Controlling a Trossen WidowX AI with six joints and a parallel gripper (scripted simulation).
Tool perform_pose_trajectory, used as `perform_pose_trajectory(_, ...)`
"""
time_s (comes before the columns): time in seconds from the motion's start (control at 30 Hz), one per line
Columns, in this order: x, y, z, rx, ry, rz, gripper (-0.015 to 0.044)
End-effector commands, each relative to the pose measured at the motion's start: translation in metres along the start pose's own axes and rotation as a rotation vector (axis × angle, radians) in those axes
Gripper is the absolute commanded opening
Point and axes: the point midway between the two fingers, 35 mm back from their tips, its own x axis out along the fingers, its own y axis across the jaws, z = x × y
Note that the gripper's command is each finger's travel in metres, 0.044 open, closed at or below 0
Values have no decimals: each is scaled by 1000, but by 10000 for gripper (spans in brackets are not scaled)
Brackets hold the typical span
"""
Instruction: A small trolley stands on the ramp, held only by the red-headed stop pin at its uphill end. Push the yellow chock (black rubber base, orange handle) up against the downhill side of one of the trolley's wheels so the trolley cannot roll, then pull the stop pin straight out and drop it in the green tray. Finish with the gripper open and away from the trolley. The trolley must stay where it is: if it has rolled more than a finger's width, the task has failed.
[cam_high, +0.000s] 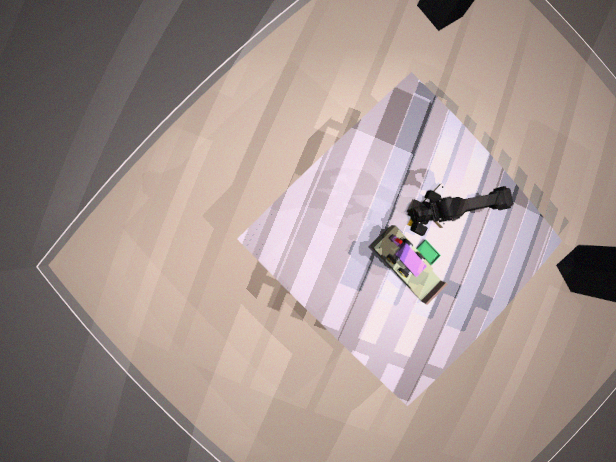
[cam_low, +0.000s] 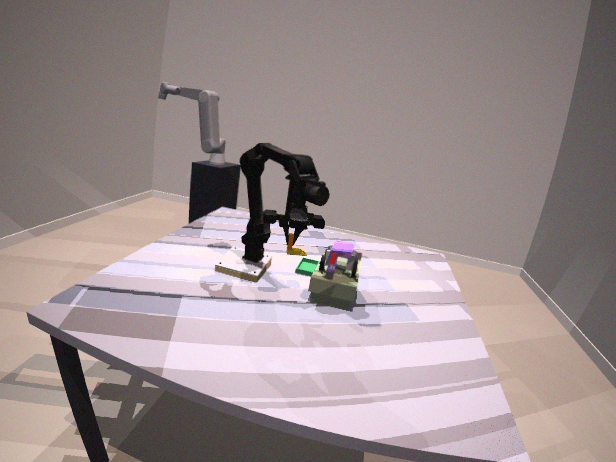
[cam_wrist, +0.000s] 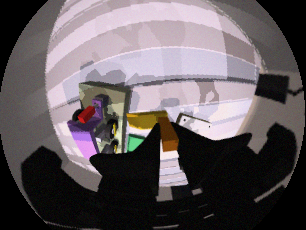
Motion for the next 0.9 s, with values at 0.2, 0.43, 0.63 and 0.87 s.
perform_pose_trajectory(0.2, 0, 0, 0, -354, 0, 1, 0)
perform_pose_trajectory(0.43, 0, 0, 0, -593, 0, 1, 0)
perform_pose_trajectory(0.63, 0, 0, 0, -800, 0, 2, 0)
perform_pose_trajectory(0.87, 0, 0, 0, -1041, -1, 2, 0)
